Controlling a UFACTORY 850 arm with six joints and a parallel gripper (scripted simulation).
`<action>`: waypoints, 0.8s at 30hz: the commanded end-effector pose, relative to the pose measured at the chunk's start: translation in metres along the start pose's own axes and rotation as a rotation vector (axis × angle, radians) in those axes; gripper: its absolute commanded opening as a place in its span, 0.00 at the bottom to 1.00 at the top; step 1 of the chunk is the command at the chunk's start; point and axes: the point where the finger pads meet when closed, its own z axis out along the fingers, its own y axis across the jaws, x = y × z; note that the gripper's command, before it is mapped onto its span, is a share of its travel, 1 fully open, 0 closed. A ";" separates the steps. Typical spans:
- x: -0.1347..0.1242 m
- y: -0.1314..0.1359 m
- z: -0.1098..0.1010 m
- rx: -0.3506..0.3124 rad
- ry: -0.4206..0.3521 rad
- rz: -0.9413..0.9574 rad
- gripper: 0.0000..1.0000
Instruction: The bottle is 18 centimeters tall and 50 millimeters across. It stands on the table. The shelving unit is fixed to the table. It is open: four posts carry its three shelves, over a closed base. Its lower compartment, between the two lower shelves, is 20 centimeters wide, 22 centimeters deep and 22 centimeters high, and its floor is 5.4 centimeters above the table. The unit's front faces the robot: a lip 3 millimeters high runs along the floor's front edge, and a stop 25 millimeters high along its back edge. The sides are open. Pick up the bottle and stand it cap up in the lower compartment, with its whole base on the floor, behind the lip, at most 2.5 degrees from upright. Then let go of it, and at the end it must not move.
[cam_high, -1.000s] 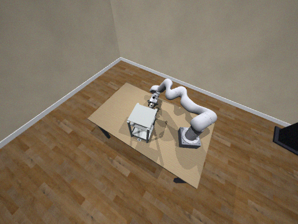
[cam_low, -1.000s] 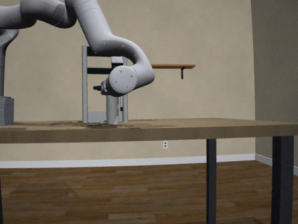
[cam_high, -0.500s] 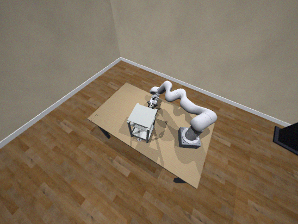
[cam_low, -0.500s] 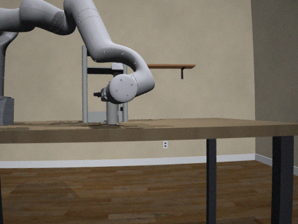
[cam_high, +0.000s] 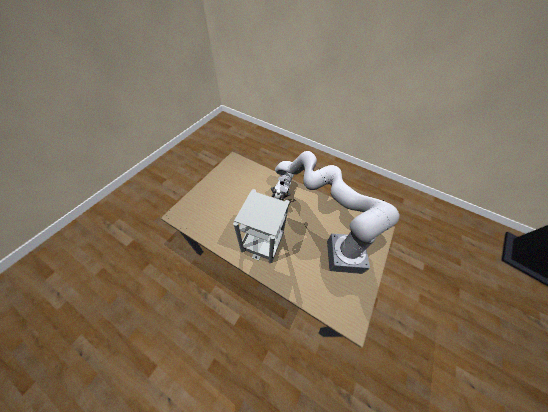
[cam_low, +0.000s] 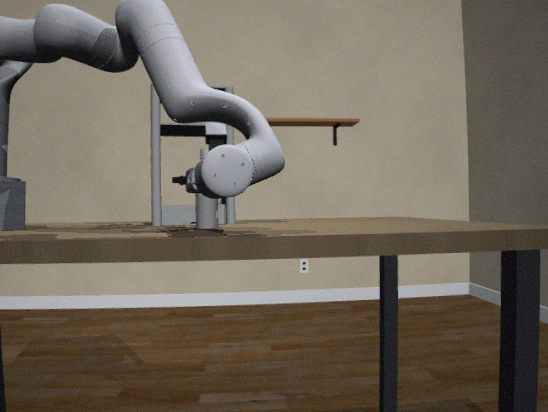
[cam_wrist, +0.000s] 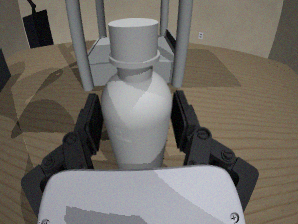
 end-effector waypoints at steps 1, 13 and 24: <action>-0.001 0.001 -0.001 0.000 -0.001 -0.002 0.71; -0.004 0.001 -0.001 0.000 -0.001 -0.002 0.71; -0.004 0.001 -0.001 0.000 -0.001 -0.002 0.71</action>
